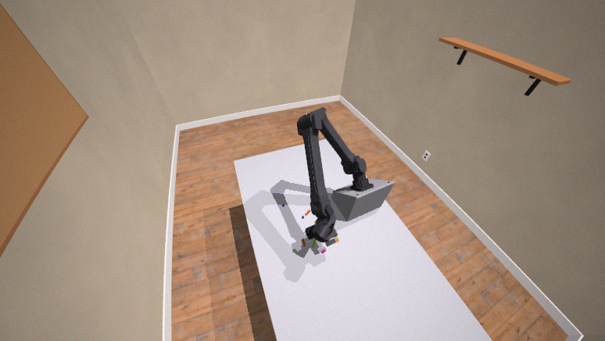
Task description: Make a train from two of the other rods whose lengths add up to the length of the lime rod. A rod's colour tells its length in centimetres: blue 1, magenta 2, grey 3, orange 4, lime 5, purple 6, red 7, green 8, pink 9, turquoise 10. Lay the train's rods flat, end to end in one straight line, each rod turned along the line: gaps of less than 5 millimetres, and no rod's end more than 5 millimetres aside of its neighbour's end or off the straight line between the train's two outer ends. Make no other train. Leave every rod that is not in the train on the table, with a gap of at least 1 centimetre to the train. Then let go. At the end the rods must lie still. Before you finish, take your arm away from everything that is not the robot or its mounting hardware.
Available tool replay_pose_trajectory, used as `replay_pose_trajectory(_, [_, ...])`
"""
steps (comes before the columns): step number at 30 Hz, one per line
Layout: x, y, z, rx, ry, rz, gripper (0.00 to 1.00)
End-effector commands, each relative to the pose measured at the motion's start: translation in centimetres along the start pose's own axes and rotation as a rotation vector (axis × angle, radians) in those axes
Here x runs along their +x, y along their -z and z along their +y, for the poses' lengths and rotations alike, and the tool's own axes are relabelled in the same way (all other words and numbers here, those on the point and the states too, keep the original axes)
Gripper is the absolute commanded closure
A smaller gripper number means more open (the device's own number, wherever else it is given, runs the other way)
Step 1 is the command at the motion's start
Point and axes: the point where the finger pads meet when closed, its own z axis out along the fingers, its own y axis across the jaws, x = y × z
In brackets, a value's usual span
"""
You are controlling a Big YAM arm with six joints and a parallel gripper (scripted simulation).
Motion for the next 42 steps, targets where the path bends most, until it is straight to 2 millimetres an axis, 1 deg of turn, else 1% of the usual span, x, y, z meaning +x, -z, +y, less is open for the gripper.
replay_pose_trajectory(1, [-3.5,1.4,-0.1,-0.039,-0.11,-0.053,0.0])
replay_pose_trajectory(3, [-3.3,1.4,-0.1,-0.038,-0.106,-0.049,0.0])
replay_pose_trajectory(4, [-2.8,1.2,-0.3,-0.032,-0.098,-0.04,0.0])
replay_pose_trajectory(6, [-2.8,1.2,-0.3,-0.032,-0.098,-0.04,0.0])
replay_pose_trajectory(7, [-1.6,0.7,0.5,-0.016,-0.056,-0.032,0.0])
replay_pose_trajectory(11, [-1.6,0.7,0.5,-0.015,-0.056,-0.033,0.0])
replay_pose_trajectory(14, [-2.1,1.3,0.3,-0.024,-0.068,-0.045,0.0])
replay_pose_trajectory(42, [-2.1,1.3,0.3,-0.024,-0.068,-0.045,0.0])
